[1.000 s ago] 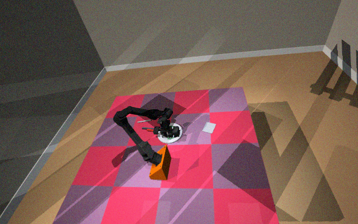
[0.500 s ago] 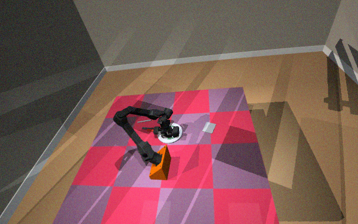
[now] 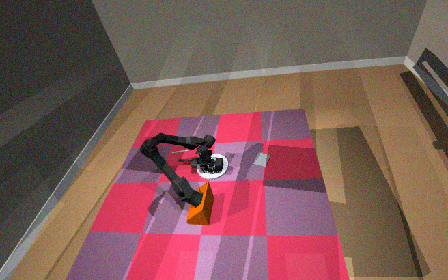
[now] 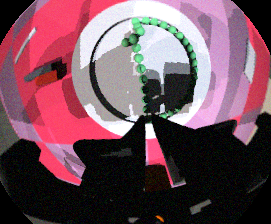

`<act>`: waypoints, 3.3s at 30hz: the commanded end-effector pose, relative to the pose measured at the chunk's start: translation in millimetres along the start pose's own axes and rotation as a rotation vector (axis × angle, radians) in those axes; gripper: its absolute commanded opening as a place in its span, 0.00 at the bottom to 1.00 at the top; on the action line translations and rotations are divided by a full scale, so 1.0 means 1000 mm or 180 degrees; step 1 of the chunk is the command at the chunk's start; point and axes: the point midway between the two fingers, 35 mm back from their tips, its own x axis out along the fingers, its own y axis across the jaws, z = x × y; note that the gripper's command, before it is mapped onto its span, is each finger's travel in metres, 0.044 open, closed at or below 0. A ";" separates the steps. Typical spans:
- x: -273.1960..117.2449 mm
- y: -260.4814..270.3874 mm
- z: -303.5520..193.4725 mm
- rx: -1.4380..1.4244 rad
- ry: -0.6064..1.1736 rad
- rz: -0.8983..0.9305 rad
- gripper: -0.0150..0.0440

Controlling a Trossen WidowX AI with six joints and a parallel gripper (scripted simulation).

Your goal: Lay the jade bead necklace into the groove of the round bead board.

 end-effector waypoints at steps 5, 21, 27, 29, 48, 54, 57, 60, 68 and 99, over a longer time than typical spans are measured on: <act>0.000 0.009 -0.008 0.0005 0.0003 0.0010 0.25; 0.005 0.009 -0.006 -0.0013 -0.0003 -0.0003 0.61; 0.004 0.009 -0.007 -0.0007 -0.0001 0.0001 0.88; 0.000 0.009 -0.007 0.0003 0.0002 0.0009 0.97; 0.000 0.009 -0.007 0.0005 0.0003 0.0010 1.00; 0.000 0.009 -0.007 0.0005 0.0003 0.0010 1.00; 0.000 0.009 -0.007 0.0005 0.0003 0.0010 1.00; -0.001 0.009 -0.007 -0.0016 0.0002 0.0009 0.96; -0.032 0.004 0.004 -0.0638 0.0001 0.0004 0.60; 0.008 0.005 0.004 -0.0638 0.0000 0.0010 0.46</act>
